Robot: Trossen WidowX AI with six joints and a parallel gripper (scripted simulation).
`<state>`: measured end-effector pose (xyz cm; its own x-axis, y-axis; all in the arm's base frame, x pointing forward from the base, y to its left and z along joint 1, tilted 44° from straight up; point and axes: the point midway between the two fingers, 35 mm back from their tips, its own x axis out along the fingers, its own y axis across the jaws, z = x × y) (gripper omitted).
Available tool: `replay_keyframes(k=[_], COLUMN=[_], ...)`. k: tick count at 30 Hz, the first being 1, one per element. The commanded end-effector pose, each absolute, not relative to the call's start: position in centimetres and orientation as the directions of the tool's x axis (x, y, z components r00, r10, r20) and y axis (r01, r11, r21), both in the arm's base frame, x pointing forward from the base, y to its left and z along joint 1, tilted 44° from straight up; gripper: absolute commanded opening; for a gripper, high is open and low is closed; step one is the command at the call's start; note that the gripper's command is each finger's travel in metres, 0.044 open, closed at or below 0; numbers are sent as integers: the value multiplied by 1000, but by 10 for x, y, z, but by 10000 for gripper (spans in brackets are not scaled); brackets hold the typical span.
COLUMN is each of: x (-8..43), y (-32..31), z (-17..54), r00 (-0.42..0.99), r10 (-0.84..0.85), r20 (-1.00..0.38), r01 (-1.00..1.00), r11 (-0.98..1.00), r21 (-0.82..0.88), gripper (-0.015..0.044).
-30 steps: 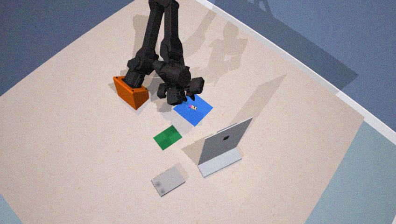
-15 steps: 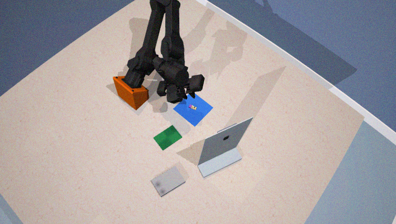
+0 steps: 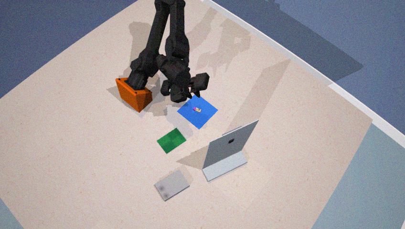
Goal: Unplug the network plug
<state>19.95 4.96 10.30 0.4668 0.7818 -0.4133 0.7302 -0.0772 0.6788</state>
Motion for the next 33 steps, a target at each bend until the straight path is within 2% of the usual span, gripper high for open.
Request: replay_keyframes(k=[1,33], x=[199,202], y=[48,-2], z=[107,158], r00=[470,522], r10=[784,728], r20=[-406,-443], r01=[725,749], r11=[-80,-144], r21=[684,646], gripper=[156,156])
